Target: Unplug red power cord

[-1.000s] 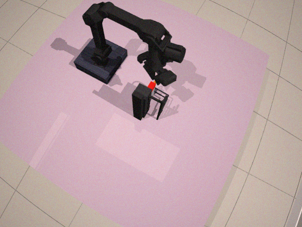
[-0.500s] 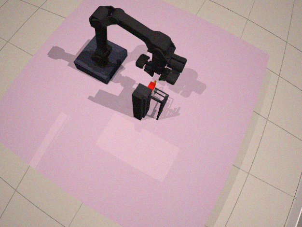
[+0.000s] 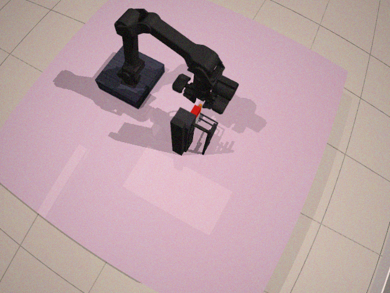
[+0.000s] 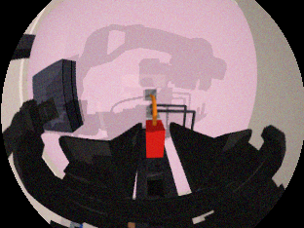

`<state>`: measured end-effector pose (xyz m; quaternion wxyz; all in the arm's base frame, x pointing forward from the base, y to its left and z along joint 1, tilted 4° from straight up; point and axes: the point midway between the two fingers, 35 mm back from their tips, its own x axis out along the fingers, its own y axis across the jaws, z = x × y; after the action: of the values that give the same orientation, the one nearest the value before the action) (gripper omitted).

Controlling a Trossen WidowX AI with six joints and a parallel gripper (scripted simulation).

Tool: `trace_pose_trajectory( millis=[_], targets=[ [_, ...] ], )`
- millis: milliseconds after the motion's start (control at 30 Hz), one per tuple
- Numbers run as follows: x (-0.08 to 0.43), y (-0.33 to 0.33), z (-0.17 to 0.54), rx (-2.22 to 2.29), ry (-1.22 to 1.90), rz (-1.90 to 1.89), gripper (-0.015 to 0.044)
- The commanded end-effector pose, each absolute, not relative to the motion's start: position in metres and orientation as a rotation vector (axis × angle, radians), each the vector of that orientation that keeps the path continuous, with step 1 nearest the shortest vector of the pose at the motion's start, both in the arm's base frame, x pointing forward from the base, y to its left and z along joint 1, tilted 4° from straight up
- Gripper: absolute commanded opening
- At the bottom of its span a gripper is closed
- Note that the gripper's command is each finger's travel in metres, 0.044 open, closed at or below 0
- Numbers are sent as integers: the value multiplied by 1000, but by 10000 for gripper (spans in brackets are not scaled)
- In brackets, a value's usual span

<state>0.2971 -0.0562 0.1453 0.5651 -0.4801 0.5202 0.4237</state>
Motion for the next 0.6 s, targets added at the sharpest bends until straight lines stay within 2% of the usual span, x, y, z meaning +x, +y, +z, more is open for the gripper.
trace_pose_trajectory(
  millis=[0,567],
  targets=[
    [296,-62,145,-1130,1219,1000,160],
    [294,-76,137,-1131,1220,999,160]
  ],
)
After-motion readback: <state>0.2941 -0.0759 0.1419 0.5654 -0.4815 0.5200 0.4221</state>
